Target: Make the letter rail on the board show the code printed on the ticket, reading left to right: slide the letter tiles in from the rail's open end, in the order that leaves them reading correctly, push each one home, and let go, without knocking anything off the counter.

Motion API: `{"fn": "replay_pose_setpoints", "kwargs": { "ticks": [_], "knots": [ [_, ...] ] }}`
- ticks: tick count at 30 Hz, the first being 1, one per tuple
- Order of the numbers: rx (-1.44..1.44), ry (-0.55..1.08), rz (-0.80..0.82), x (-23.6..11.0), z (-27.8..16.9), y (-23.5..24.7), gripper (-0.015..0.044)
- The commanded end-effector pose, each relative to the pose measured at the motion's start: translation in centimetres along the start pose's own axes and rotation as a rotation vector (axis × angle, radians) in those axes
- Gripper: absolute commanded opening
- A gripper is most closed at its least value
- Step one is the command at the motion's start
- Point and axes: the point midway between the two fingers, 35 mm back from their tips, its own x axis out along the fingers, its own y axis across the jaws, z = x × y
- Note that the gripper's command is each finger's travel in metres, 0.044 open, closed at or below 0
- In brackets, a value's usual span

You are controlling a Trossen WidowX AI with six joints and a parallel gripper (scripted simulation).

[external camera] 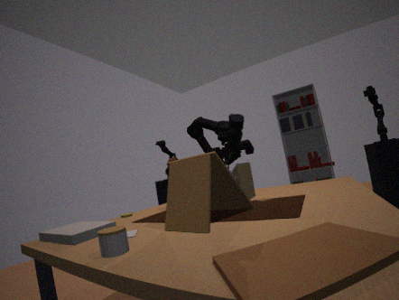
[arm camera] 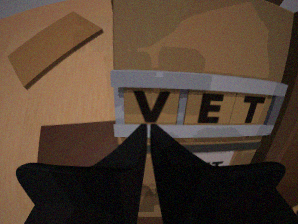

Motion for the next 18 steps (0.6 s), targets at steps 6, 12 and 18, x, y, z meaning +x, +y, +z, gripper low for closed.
{"fn": "replay_pose_setpoints", "kwargs": {
  "ticks": [6, 12, 18],
  "knots": [
    [-0.002, 0.018, 0.006, 0.2, 0.2, 0.4, 0.0],
    [-0.004, 0.193, 0.044, 1.3, 1.5, 2.7, 0.0],
    [-0.007, 0.39, 0.053, 1.9, 2.3, 3.8, 0.0]
  ]
}}
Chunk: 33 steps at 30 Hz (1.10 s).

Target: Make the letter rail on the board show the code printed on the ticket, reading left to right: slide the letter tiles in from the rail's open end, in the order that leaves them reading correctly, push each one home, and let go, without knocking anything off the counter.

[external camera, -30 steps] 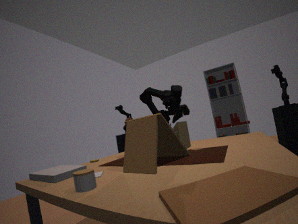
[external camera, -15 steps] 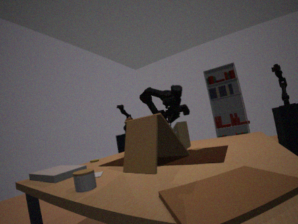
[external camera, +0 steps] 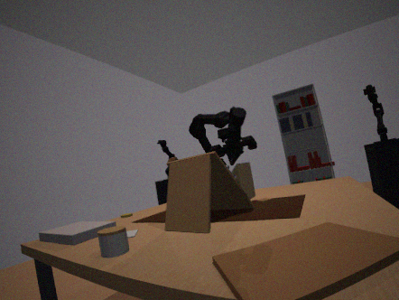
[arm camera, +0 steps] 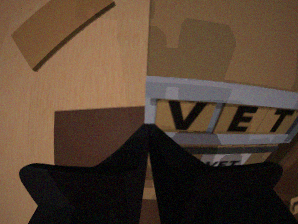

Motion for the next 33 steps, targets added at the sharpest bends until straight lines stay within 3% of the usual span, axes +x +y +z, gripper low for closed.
{"fn": "replay_pose_setpoints", "kwargs": {
  "ticks": [1, 9, 33],
  "knots": [
    [0.008, 0.209, 0.007, 0.52, 0.78, 0.96, 0.0],
    [0.033, 0.468, -0.039, 0.33, 0.89, 0.11, 0.0],
    [0.034, 0.474, -0.041, 0.85, 1.11, 0.04, 0.0]
  ]
}}
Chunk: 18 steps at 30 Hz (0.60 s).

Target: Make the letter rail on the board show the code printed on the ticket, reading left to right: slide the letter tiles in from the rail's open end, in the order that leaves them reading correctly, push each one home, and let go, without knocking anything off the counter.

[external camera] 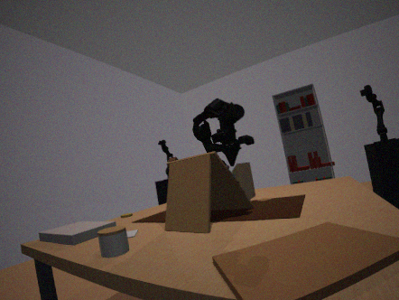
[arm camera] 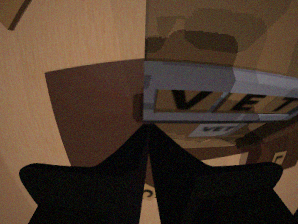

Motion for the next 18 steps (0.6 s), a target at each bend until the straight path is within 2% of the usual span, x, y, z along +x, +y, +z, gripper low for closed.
{"fn": "replay_pose_setpoints", "kwargs": {
  "ticks": [1, 18],
  "knots": [
    [0.0, 0.005, 0.002, 0.23, 0.22, 0.07, 0.0],
    [0.001, 0.004, 0.002, 0.88, 0.79, 0.11, 0.0]
  ]
}}
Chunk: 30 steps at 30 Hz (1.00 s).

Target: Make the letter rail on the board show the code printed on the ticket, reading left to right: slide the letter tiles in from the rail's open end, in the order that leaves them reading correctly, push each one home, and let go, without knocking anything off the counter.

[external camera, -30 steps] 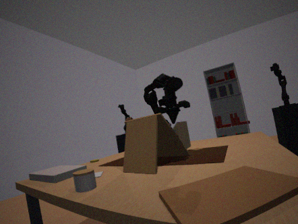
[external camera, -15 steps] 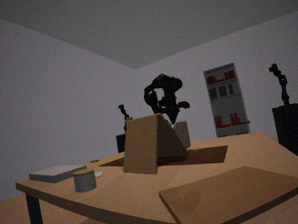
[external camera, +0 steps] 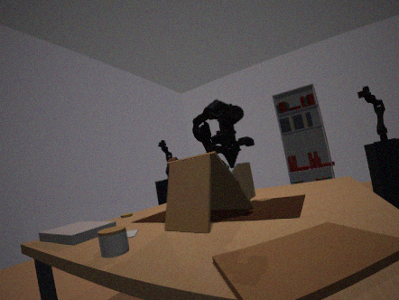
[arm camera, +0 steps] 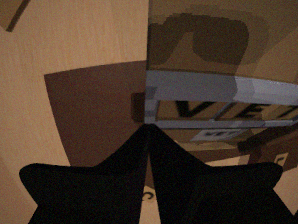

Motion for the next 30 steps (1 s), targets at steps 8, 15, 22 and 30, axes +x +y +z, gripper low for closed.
{"fn": "replay_pose_setpoints", "kwargs": {
  "ticks": [8, 15, 22, 30],
  "knots": [
    [-0.001, -0.004, -0.001, 0.5, 0.5, 0.0, 0.0],
    [-0.001, -0.005, -0.001, 0.7, 0.7, 0.0, 0.0],
    [-0.001, -0.005, -0.001, 1.0, 0.9, 0.0, 0.0],
    [-0.001, -0.005, -0.002, 1.3, 1.2, 0.0, 0.0]
  ]
}}
